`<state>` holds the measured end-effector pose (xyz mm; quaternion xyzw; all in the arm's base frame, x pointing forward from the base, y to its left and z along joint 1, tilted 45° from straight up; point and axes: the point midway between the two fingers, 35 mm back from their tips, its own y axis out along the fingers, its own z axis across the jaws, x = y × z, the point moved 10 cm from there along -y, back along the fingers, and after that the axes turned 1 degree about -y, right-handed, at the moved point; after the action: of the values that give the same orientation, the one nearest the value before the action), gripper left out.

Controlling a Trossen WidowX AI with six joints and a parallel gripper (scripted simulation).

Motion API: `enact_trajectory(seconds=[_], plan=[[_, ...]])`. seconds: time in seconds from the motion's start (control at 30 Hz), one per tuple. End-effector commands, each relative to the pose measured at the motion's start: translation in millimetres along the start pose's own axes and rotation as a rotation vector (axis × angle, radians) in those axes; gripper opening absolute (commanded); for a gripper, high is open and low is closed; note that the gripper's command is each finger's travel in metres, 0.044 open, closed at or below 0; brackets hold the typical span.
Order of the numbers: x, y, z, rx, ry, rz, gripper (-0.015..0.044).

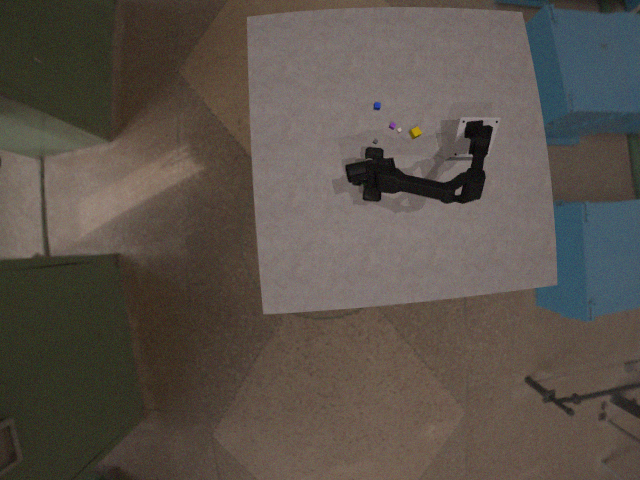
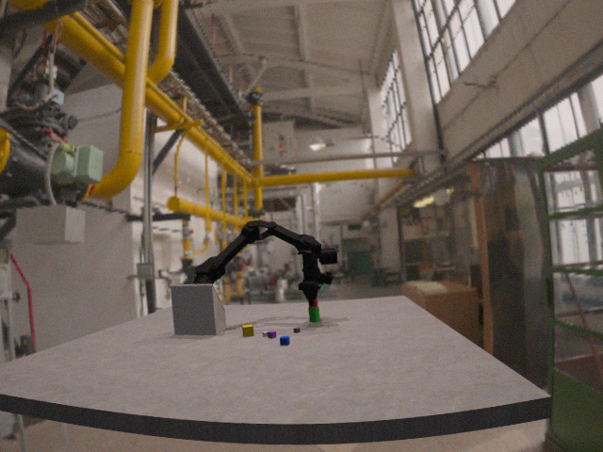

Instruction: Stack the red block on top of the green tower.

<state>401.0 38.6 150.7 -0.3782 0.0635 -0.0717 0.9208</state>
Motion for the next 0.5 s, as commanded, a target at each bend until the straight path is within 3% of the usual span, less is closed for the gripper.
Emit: enact_trajectory(seconds=[0.0, 0.47], plan=[[0.0, 0.5, 0.0, 0.0, 0.003, -0.001, 0.0], [0.3, -2.4, -0.1, 0.0, 0.003, -0.001, 0.0]])
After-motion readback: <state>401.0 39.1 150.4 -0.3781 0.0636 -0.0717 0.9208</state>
